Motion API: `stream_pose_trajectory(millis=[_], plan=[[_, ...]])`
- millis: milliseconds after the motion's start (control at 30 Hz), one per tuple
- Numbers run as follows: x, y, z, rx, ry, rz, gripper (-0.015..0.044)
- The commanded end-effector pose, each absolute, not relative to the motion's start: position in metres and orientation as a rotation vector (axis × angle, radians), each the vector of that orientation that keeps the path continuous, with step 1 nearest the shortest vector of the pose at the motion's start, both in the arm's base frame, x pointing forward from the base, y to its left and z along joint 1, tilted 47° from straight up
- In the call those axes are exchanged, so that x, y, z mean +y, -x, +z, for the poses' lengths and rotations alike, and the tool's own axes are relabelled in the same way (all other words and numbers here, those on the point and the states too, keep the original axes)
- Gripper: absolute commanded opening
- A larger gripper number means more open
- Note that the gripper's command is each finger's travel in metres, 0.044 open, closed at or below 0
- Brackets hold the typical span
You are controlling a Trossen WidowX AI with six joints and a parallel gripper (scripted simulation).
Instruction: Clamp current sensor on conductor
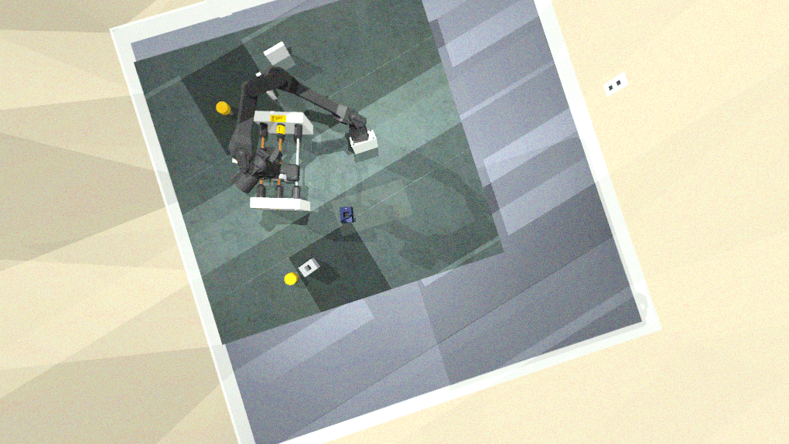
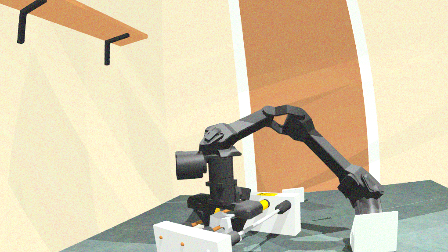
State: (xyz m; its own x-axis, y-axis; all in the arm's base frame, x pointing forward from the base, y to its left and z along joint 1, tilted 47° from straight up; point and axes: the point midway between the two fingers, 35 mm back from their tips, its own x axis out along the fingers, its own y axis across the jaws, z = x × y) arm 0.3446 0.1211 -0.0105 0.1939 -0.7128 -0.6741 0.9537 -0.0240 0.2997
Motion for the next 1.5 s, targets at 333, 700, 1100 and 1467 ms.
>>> stream_pose_trajectory(millis=[333, 700, 1100, 1467], plan=[[0.121, -0.344, -0.010, 0.367, -0.827, -1.379, 0.0000], [0.121, -0.344, -0.010, 0.367, -0.827, -1.379, 0.0000], [0.123, -0.345, -0.009, 0.348, -0.829, -1.333, 0.0000], [0.131, -0.342, -0.001, 0.272, -0.836, -1.178, 0.0000]])
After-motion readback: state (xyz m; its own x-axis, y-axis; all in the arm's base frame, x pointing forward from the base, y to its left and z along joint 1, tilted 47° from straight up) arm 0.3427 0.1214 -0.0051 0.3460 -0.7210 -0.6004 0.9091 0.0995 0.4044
